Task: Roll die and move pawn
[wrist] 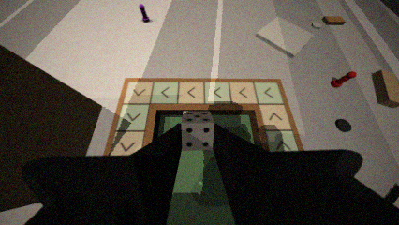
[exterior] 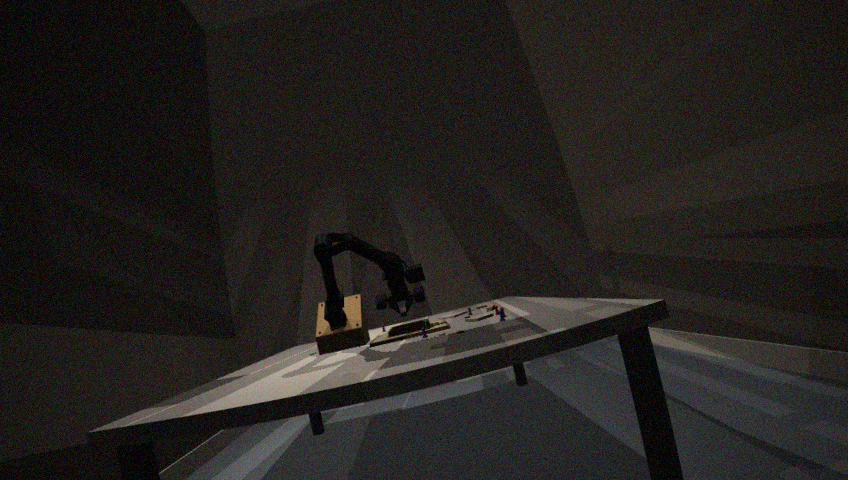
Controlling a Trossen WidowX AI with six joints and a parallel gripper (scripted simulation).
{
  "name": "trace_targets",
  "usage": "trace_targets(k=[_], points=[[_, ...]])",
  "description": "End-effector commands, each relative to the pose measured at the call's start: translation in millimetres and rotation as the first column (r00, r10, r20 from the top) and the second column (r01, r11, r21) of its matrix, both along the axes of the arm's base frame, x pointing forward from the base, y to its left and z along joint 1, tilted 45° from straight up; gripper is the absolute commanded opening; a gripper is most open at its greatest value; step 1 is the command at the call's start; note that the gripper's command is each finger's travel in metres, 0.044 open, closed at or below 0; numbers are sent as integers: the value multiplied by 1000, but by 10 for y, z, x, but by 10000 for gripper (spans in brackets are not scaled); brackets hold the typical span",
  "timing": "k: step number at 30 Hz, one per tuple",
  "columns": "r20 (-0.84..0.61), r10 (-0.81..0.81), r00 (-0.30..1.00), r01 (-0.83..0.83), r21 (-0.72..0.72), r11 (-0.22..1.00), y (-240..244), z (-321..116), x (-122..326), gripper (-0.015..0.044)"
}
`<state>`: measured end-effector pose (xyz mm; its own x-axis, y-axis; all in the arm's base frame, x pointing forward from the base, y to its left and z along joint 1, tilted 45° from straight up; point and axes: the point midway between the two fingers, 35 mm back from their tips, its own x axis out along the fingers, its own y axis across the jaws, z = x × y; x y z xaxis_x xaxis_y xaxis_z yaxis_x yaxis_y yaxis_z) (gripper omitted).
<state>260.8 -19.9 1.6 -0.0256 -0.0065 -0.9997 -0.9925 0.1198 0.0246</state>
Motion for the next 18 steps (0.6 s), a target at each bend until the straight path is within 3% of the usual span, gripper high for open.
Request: trace_targets(k=[1,8,18], points=[[51,18,999,-21,74,997,4,19,1,0],[52,18,998,-22,74,997,21,446,125,0],[52,18,998,-22,74,997,20,457,111,0]])
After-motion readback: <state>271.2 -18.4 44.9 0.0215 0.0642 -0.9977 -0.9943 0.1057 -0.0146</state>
